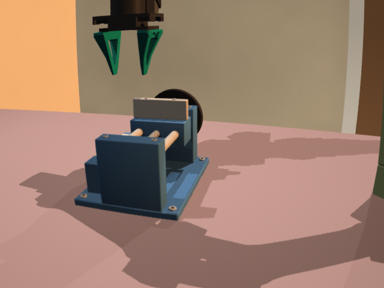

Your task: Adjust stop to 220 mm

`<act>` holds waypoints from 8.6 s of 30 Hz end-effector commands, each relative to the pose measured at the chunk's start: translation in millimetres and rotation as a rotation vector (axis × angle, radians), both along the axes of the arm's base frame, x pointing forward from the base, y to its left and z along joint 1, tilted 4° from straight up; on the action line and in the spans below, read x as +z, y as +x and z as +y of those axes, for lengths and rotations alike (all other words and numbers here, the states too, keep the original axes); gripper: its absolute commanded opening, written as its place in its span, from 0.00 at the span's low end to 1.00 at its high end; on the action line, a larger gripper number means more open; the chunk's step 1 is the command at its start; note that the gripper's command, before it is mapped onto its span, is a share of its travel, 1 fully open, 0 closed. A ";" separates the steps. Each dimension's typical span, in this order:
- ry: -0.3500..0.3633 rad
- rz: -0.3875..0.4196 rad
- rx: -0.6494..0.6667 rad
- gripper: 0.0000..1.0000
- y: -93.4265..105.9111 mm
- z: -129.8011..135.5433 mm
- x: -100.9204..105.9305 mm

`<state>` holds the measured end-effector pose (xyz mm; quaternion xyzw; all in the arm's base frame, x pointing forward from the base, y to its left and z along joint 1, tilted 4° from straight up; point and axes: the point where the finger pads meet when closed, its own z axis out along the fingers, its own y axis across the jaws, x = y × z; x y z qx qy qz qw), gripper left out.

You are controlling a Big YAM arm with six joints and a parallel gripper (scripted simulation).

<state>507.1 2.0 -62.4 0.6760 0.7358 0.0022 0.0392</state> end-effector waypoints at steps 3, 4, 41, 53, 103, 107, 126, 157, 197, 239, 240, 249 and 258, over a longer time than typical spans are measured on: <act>0.000 -0.005 -0.016 0.53 4.4 -1.8 4.9; 0.000 -0.005 -0.016 0.53 4.4 -1.9 4.9; 0.000 -0.005 -0.016 0.53 4.4 -1.8 4.9; 0.000 -0.005 -0.016 0.53 4.4 -1.8 4.9; -0.010 -0.034 0.005 0.53 -48.1 -101.5 -42.1; -0.016 -0.063 0.005 0.53 -38.7 -103.4 -31.0; -0.008 -0.023 -0.003 0.53 -47.3 -107.0 -78.1; -0.012 -0.043 -0.001 0.53 -40.9 -108.4 -108.9; -0.011 -0.039 -0.005 0.06 -49.5 -109.2 -106.0; -0.008 -0.013 -0.004 0.06 -87.1 -108.4 -76.4; -0.008 -0.013 -0.004 0.06 -87.5 -108.3 -74.9; -0.011 -0.020 -0.004 0.06 -83.1 -109.2 -69.0; -0.013 -0.035 -0.009 0.06 -70.4 -104.1 -50.5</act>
